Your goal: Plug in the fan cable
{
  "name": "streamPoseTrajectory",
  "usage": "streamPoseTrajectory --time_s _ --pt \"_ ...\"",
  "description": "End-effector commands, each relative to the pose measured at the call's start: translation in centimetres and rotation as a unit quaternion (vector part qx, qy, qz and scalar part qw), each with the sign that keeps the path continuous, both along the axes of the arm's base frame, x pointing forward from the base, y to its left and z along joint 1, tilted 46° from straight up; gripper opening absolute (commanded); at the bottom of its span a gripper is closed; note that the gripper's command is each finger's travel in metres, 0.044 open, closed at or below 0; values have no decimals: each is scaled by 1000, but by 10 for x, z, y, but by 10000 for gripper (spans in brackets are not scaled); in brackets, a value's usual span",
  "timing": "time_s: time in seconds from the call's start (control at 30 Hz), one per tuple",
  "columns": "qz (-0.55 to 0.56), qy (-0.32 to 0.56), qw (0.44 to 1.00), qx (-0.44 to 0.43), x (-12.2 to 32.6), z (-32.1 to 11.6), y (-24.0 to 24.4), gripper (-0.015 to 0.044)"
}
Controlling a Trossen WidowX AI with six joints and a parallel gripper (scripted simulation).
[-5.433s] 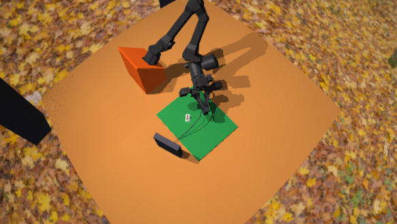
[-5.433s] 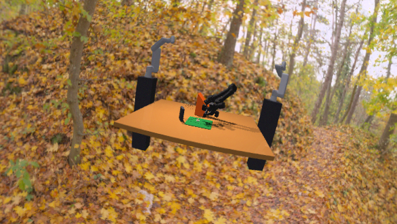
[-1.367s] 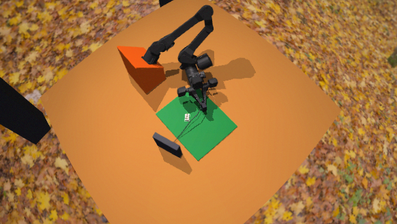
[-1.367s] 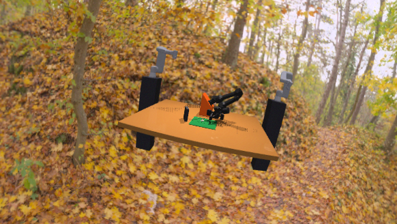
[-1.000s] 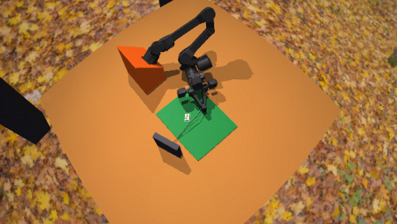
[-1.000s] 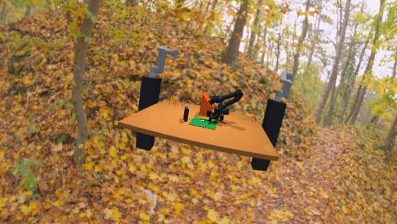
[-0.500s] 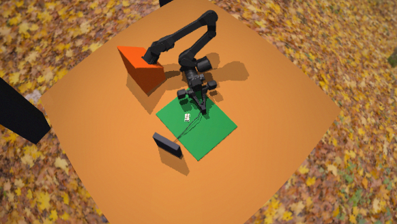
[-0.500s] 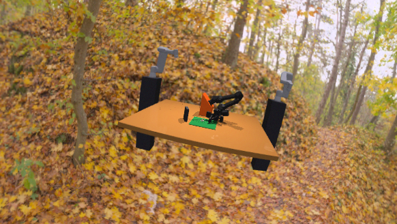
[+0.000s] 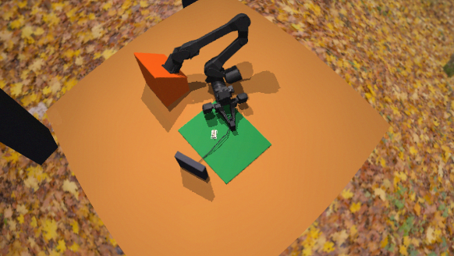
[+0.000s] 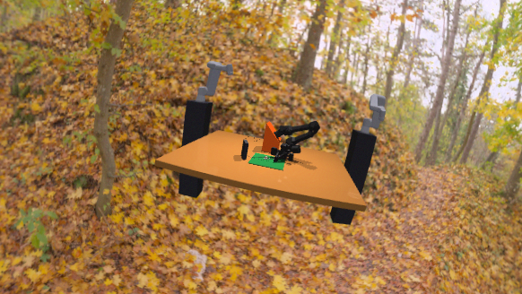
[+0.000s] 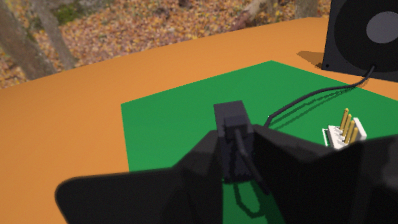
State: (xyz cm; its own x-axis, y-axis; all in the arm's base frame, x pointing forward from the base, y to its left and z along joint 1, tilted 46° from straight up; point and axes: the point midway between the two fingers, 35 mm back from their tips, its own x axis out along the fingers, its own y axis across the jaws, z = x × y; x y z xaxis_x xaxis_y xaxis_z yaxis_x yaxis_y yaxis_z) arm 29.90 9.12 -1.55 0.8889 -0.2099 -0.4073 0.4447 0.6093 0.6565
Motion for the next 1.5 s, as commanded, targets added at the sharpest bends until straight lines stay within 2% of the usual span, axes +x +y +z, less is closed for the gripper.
streamPoseTrajectory --time_s 0.0,1.23,1.4,1.47 --pt "0 1 1000 0 0 0 0 0" --pt "0 1 1000 0 0 0 0 0" --pt "0 0 1000 0 0 0 0 131" --pt "0 0 1000 0 0 0 0 140"
